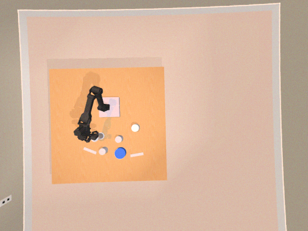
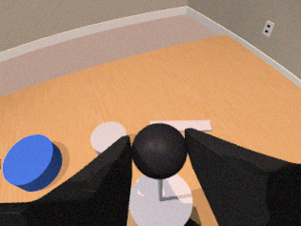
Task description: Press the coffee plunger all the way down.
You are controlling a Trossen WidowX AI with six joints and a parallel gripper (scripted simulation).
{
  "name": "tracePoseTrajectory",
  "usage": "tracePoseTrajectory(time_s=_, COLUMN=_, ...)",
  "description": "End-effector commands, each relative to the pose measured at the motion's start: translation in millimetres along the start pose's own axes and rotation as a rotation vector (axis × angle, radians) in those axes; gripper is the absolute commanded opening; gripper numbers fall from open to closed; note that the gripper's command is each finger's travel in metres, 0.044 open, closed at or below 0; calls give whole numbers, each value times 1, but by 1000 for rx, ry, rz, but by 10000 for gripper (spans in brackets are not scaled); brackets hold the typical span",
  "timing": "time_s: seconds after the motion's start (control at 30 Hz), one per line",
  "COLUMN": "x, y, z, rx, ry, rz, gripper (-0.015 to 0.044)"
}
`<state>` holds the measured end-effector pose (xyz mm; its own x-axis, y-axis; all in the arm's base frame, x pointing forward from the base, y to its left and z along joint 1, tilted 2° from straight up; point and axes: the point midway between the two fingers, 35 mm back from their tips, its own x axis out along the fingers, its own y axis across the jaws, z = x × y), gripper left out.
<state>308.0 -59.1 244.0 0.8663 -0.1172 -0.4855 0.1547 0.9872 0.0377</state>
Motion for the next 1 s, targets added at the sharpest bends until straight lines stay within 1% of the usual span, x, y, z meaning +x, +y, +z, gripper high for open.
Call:
tracePoseTrajectory(time_s=0.0, x=3, y=0, z=-2, rx=3, ry=0, rz=-1, gripper=126)
tracePoseTrajectory(time_s=0.97, x=33, y=0, z=-39, rx=4, ry=-1, rz=-1, gripper=126)
